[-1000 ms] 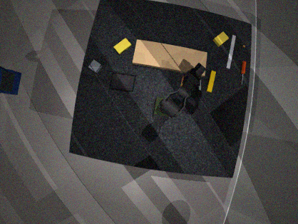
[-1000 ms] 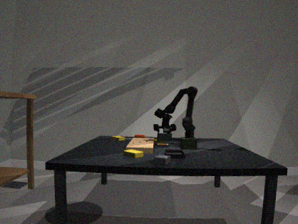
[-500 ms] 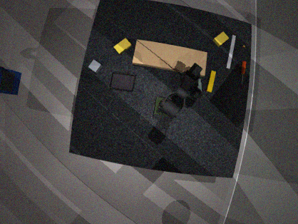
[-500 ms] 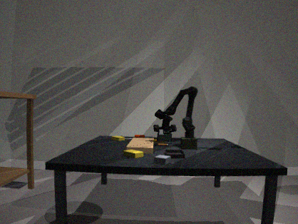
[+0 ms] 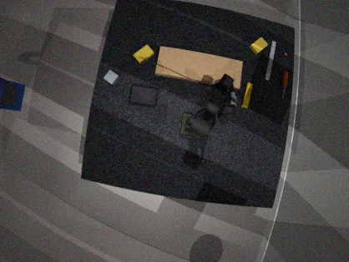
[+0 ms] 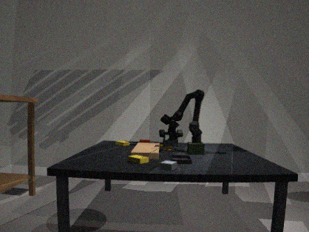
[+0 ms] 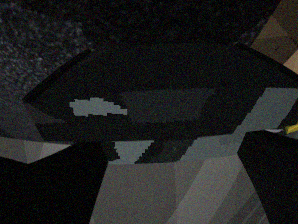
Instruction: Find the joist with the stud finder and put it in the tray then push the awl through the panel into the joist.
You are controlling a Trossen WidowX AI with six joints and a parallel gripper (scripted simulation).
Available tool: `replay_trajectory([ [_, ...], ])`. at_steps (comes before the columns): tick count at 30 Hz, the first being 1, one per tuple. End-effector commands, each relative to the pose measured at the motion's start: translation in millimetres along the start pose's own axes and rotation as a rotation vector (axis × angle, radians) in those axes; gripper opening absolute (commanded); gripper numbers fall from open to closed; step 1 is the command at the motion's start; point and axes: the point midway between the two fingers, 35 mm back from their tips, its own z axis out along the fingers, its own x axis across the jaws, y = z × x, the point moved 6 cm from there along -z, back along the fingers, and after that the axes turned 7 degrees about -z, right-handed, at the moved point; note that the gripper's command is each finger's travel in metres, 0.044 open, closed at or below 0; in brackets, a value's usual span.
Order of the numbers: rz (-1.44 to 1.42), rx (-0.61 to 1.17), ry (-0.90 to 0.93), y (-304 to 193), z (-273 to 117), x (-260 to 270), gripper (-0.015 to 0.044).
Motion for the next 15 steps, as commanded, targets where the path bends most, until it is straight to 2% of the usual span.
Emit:
replay_trajectory([
  [1, 0.006, 0.035, 0.007, 1.3, -0.1, -0.7, 0.0],
  [15, 0.009, 0.125, 0.018, 9.4, -0.6, -1.0, 0.0],
])
